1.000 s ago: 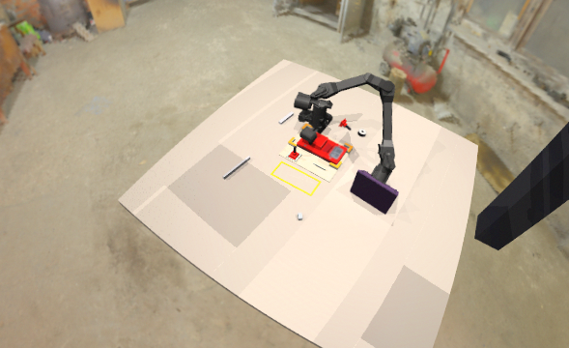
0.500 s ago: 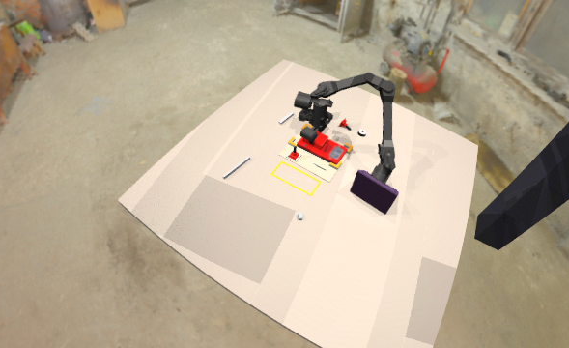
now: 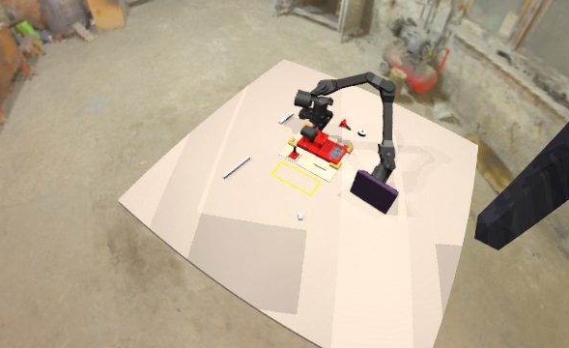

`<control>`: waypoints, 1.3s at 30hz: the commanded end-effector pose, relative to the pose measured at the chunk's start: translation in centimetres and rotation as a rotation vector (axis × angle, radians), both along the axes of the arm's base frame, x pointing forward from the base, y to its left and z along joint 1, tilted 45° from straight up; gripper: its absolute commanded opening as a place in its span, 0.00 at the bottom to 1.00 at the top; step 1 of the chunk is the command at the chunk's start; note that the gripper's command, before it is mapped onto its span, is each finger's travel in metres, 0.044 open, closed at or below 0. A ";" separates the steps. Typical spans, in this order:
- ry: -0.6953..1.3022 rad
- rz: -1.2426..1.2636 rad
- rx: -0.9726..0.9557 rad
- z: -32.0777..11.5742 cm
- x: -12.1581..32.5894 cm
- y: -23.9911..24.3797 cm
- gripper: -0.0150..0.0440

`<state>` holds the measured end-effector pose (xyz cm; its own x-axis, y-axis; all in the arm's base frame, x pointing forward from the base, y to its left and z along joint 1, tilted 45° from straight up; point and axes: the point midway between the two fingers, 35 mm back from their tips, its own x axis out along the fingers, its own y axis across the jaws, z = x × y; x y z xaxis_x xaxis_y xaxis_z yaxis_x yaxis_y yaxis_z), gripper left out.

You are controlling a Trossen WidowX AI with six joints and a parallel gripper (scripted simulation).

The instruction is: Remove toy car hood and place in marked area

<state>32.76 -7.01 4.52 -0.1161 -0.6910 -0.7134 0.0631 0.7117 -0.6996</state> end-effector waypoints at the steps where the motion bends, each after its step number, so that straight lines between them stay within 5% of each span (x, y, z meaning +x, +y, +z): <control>1: -0.010 -0.004 0.004 0.3 0.3 0.3 0.25; 25: -0.009 -0.004 0.006 4.0 0.8 3.9 0.25; 39: -0.009 0.006 0.024 -1.8 1.5 9.8 0.25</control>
